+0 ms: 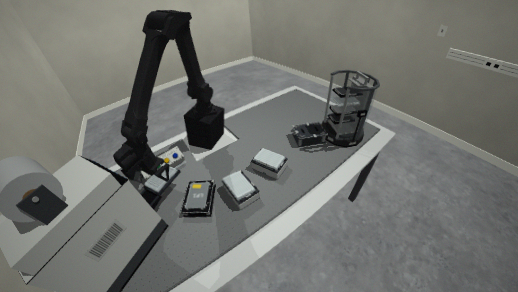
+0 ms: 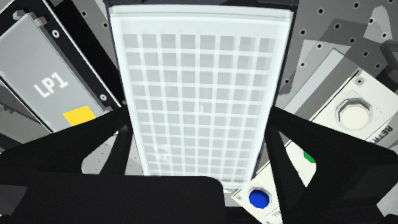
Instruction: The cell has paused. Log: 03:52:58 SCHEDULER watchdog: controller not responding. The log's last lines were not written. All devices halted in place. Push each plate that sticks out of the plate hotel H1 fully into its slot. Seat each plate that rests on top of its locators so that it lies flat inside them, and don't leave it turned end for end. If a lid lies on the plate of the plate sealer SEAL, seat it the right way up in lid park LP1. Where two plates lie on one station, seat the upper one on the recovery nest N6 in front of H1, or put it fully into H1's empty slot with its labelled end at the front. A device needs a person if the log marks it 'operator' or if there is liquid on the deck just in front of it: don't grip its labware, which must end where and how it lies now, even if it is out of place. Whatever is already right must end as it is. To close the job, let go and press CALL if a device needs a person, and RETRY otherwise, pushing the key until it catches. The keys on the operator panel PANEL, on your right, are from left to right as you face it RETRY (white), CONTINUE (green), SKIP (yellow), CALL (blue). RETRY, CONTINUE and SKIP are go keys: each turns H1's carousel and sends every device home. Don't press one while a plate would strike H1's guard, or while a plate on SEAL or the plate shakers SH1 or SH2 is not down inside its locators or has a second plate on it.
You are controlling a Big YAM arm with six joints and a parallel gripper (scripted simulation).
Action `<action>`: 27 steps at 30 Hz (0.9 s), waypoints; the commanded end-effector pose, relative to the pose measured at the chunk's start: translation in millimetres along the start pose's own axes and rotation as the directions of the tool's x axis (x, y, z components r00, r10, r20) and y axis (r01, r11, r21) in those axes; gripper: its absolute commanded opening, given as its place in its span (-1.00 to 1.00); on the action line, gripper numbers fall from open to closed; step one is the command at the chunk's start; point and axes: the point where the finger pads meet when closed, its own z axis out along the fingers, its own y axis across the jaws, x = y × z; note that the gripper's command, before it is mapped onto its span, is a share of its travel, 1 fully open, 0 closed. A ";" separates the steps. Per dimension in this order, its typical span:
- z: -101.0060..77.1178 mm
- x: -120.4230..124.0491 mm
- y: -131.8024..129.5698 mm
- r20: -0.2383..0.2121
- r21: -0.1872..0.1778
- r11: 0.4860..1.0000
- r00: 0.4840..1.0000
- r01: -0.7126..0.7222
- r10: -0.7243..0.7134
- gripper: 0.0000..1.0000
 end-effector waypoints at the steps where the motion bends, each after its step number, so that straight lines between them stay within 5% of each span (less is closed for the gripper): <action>1: 0.4 -5.4 5.3 0.018 -0.003 1.000 1.000 0.001 -0.001 0.68; 27: 10.8 -0.2 3.7 0.000 -0.003 1.000 1.000 -0.003 0.003 0.68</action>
